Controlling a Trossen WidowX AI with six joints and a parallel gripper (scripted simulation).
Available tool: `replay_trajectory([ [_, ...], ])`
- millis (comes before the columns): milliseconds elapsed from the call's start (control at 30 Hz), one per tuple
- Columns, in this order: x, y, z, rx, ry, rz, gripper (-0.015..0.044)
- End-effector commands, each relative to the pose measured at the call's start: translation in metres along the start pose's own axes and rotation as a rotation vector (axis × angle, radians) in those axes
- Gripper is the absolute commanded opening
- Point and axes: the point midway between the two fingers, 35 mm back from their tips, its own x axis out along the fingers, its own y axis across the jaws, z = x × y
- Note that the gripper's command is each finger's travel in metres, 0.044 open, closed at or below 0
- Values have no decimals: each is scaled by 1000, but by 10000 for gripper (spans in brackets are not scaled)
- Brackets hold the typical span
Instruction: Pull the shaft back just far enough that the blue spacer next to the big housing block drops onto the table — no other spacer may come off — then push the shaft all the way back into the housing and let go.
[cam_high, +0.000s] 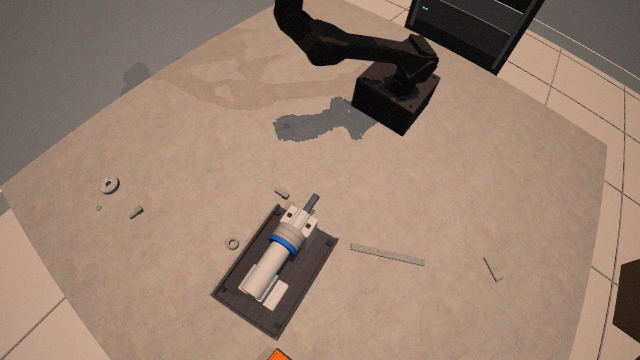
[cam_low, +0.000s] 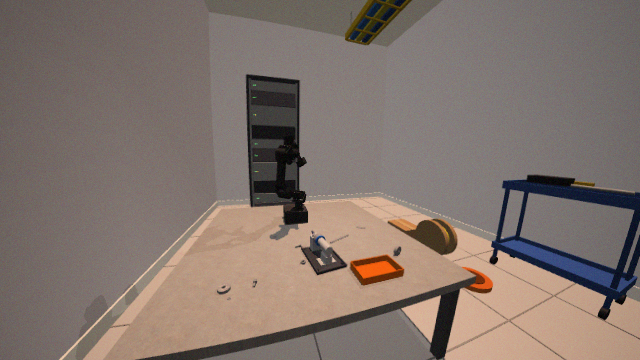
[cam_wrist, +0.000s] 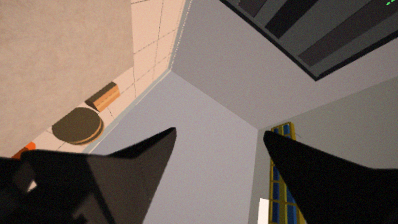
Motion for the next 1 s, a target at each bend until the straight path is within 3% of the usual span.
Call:
replay_trajectory([
  [0,2,-1,0,6,4,5,426],
  [267,86,-12,-18,294,228,219,440],
  [567,160,43,-73,651,578,392,440],
  [767,172,108,-117,877,849,441,440],
  [967,148,184,-154,1087,1144,435,440],
])
